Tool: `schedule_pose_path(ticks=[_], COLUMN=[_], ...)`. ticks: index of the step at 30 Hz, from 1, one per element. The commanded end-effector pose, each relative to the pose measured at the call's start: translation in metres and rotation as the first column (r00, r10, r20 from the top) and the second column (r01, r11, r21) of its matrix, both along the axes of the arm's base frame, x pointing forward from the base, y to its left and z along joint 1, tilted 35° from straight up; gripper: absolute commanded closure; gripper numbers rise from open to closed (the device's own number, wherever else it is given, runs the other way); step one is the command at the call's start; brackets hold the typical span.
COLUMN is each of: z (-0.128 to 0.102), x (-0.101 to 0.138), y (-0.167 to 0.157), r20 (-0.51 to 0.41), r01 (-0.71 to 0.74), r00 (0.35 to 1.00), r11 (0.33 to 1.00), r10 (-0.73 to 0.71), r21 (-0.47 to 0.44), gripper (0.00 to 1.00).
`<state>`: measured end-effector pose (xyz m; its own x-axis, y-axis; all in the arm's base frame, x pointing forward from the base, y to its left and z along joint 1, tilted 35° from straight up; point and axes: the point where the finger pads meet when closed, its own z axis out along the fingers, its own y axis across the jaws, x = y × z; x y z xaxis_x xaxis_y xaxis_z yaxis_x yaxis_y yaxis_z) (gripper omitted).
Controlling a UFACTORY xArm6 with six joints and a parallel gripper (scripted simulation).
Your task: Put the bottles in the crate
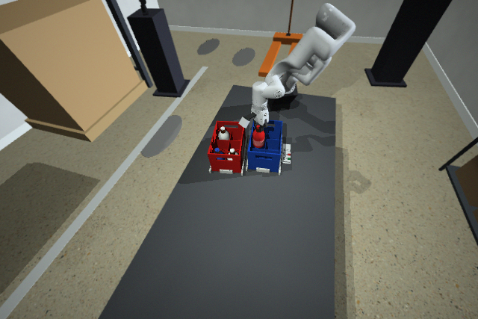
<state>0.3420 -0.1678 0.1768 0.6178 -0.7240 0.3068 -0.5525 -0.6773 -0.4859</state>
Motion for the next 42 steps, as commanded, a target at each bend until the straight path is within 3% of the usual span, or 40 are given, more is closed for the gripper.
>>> schedule_pose_path(ticks=[1, 42], z=[-0.002, -0.031], x=[0.003, 0.023], y=[0.0, 0.004], r20=[0.003, 0.003], r01=[0.001, 0.001], r00=[1.0, 1.0], r11=[1.0, 1.0], r10=[-0.001, -0.001], r21=[-0.002, -0.002], gripper=[1.0, 1.0])
